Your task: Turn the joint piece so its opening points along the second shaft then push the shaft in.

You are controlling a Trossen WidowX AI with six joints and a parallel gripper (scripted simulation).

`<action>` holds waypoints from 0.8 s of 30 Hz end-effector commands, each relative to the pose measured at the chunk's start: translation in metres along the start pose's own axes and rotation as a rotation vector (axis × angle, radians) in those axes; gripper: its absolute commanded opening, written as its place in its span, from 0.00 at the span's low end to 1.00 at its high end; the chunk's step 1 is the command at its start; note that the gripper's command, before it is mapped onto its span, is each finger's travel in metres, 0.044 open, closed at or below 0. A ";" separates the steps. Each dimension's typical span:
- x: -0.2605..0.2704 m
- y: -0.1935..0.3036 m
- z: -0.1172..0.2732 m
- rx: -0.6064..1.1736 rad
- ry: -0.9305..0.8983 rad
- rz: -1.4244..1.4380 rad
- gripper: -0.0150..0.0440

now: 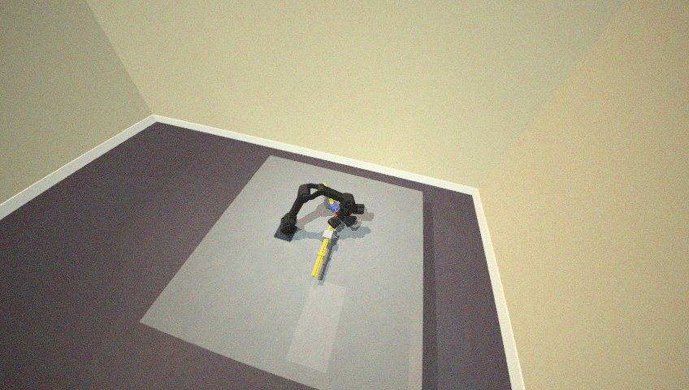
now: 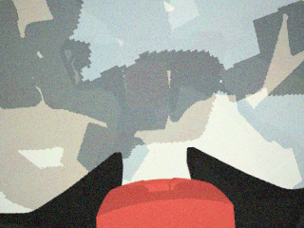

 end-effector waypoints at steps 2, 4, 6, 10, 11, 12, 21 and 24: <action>0.000 0.000 -0.001 0.003 -0.001 -0.006 0.56; 0.000 0.000 0.000 0.000 0.000 0.000 0.52; 0.000 0.000 0.000 0.000 0.000 0.000 0.50; 0.000 0.000 0.000 0.000 0.000 0.000 0.50; 0.000 0.000 0.000 0.000 0.000 0.000 0.46; 0.000 0.000 0.000 0.000 0.000 0.000 0.41; 0.000 0.000 0.000 -0.003 0.000 -0.003 0.25; -0.002 0.002 0.001 -0.025 -0.005 -0.031 0.25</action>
Point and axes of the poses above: the point midway between the two fingers, 35 mm back from their tips, its own z axis back along the fingers, its own x axis across the jaws, y = z × x, the point moved 9 cm from there along z, back along the fingers, and after that the axes turned 4 degrees about z, right-handed, at the moved point
